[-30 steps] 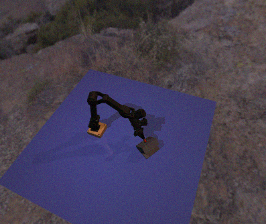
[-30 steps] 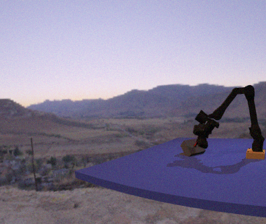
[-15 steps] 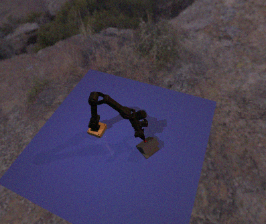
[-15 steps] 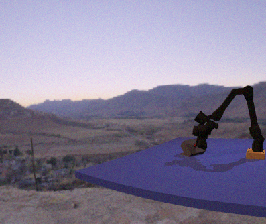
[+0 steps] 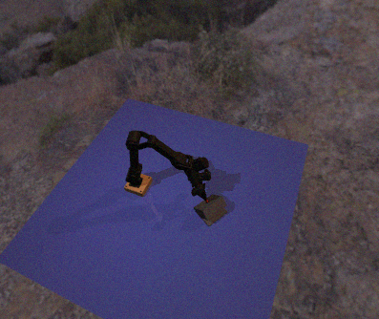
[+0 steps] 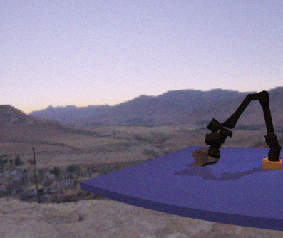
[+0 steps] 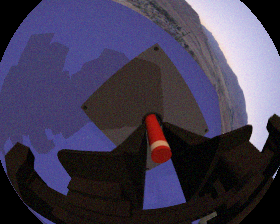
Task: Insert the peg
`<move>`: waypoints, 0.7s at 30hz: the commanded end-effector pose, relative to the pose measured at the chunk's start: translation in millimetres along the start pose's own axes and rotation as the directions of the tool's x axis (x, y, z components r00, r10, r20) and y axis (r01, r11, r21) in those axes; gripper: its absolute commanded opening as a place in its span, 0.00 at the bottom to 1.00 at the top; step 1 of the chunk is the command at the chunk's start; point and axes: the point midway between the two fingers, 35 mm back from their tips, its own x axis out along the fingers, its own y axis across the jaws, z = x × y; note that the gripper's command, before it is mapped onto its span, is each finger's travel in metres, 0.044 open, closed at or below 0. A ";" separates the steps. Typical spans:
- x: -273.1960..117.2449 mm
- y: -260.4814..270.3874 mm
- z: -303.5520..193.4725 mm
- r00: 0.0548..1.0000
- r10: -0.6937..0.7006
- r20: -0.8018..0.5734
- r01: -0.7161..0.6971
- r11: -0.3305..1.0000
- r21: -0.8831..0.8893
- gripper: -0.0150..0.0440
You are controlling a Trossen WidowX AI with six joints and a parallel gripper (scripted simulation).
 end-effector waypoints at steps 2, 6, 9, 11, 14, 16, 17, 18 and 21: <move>0.0 0.0 -0.1 1.000 0.000 0.000 0.000 1.000 0.000 0.57; 0.0 0.0 -0.1 1.000 0.000 0.000 0.000 1.000 0.000 0.74; -0.8 0.1 0.0 1.000 0.000 0.000 0.000 1.000 0.000 0.88; -2.8 0.1 0.4 1.000 0.001 -0.001 -0.001 1.000 0.000 0.97; -7.4 0.3 1.1 1.000 0.002 -0.001 -0.002 1.000 0.000 1.00; -10.9 0.5 1.6 1.000 0.002 -0.001 -0.002 1.000 -0.001 1.00; -12.6 0.5 1.8 1.000 0.003 -0.001 -0.003 1.000 -0.001 1.00; -14.4 0.6 2.1 1.000 0.003 -0.001 -0.003 1.000 -0.001 1.00; -19.6 0.8 2.8 1.000 0.004 -0.002 -0.004 1.000 -0.001 1.00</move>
